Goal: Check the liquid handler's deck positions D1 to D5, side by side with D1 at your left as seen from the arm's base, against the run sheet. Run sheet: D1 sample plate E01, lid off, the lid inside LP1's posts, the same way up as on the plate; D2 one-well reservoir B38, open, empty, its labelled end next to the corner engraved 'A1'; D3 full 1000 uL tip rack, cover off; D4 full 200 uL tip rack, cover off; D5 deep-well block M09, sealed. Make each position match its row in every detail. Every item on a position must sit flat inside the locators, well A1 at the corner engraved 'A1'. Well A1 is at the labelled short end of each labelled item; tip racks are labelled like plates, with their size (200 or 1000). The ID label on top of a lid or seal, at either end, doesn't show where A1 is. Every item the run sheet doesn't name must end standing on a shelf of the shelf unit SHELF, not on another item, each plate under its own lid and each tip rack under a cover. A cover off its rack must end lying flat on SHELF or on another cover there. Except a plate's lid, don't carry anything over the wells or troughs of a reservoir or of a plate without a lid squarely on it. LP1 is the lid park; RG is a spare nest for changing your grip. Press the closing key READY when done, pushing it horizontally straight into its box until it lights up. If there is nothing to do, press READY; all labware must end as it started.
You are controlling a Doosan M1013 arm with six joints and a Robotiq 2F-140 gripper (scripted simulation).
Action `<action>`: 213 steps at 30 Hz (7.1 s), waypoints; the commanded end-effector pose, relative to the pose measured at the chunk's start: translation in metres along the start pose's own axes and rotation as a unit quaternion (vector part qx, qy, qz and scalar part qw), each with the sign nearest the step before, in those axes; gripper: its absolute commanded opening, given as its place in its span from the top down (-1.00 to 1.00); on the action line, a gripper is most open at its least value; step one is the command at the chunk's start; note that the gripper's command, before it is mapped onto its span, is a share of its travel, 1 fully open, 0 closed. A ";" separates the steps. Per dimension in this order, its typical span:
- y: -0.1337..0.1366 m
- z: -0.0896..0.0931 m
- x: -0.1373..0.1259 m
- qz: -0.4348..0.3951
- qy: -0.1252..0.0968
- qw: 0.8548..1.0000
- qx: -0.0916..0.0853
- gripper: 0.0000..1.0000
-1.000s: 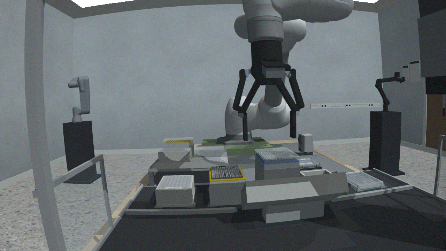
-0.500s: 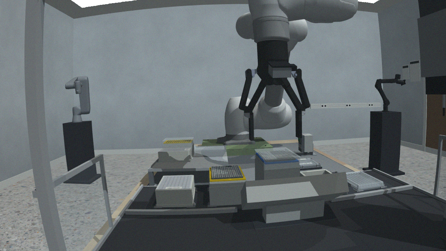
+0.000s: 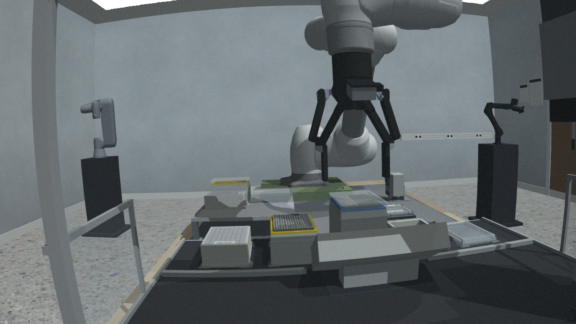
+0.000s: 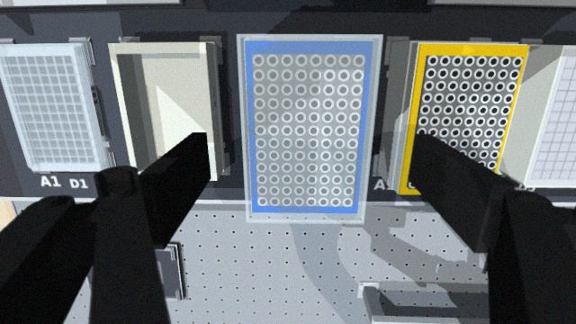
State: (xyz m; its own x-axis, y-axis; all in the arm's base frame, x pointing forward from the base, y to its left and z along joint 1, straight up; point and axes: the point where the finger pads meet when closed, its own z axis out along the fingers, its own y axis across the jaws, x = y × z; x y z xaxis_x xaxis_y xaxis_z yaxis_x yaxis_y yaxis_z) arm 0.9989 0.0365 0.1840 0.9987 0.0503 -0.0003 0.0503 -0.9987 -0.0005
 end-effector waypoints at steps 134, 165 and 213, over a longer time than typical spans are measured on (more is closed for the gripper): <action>-0.248 -0.002 0.000 0.000 0.001 1.000 0.000 -0.59; -0.248 -0.092 0.000 0.000 0.001 1.000 0.000 -0.59; -0.090 -0.097 -0.106 0.006 0.001 1.000 0.000 -0.59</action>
State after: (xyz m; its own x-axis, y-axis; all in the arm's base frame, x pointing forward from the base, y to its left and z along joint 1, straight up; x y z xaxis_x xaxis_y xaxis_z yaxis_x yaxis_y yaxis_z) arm 0.8917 0.1261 0.2802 0.9993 0.0374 -0.0005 0.0374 -0.9993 -0.0002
